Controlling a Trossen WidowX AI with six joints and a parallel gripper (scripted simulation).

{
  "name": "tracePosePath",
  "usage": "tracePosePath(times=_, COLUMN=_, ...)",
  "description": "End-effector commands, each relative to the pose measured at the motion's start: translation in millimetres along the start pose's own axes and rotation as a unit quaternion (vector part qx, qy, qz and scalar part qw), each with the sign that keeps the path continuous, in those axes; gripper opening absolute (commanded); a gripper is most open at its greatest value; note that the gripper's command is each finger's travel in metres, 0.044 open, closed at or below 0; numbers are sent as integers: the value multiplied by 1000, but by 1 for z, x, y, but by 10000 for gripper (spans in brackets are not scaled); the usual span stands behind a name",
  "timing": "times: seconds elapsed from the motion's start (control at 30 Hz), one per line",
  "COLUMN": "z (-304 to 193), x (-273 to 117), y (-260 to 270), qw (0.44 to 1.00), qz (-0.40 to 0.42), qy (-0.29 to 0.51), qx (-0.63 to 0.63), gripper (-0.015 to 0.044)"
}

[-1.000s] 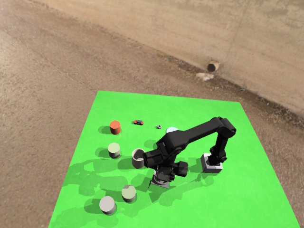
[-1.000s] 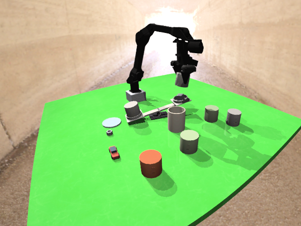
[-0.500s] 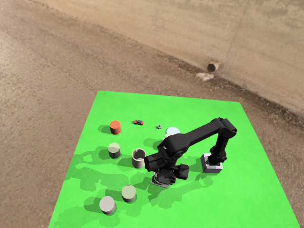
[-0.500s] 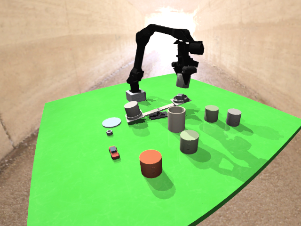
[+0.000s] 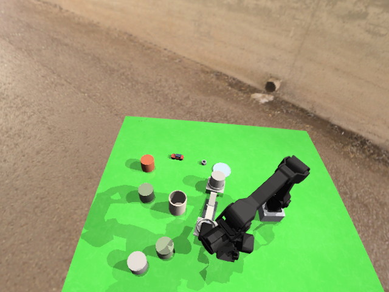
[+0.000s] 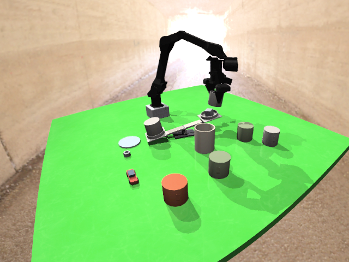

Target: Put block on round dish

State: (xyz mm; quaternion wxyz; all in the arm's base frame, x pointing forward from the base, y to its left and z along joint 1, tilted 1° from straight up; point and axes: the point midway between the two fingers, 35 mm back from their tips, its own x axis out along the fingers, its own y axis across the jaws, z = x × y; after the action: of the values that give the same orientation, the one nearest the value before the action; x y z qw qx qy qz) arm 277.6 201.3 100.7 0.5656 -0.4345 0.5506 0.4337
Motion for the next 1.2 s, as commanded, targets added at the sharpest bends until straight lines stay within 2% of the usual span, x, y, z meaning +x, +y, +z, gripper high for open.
tracePosePath(times=0.0, z=9, x=7, y=15, qw=1000, qz=-5, qy=-6, qx=3, gripper=0)
tracePosePath(times=0.33, z=24, x=35, y=60, qw=1000, qz=-4, qy=-9, qx=2, gripper=0)
tracePosePath(times=0.7, z=24, x=74, y=61, qw=1000, qz=-4, qy=-9, qx=2, gripper=0)
tracePosePath(times=1.17, z=25, x=90, y=61, qw=1000, qz=-4, qy=-9, qx=2, gripper=0)
